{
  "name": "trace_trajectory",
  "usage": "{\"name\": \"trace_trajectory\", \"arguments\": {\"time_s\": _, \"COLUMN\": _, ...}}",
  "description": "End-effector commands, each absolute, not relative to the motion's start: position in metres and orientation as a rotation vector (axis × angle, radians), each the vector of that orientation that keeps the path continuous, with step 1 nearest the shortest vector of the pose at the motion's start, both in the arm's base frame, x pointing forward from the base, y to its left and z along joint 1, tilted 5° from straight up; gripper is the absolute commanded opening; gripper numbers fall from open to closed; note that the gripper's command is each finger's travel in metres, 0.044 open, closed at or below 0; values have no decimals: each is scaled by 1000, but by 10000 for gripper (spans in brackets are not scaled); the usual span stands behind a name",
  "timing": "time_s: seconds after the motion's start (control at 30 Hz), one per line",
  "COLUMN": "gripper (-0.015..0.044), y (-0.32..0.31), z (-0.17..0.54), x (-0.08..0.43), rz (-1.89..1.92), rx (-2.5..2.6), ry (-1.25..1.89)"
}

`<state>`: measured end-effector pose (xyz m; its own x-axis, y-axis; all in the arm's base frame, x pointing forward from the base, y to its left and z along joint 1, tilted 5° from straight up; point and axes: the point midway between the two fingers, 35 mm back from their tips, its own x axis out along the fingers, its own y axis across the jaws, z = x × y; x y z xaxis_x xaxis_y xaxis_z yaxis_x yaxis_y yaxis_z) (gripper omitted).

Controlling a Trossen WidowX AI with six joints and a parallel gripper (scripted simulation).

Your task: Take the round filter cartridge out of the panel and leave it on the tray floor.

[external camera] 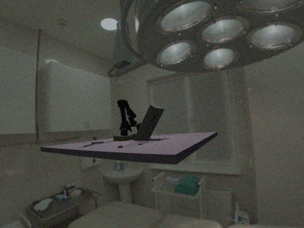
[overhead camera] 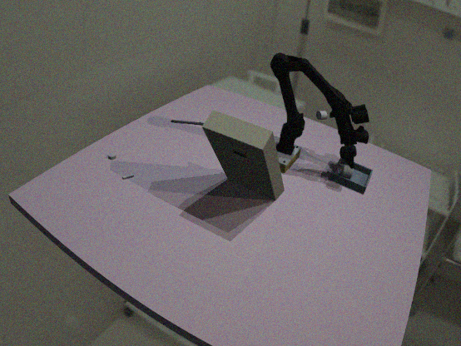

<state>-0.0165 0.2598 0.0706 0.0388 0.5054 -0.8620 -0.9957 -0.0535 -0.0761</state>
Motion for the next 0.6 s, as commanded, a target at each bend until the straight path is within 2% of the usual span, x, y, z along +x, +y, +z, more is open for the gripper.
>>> {"name": "trace_trajectory", "arguments": {"time_s": 0.0, "gripper": 440, "y": 261, "z": 116, "x": -19, "rz": 1431, "rx": -851, "ry": 708}}
{"name": "trace_trajectory", "arguments": {"time_s": 0.57, "gripper": 440, "y": 264, "z": 104, "x": -19, "rz": 1436, "rx": -854, "ry": 709}}
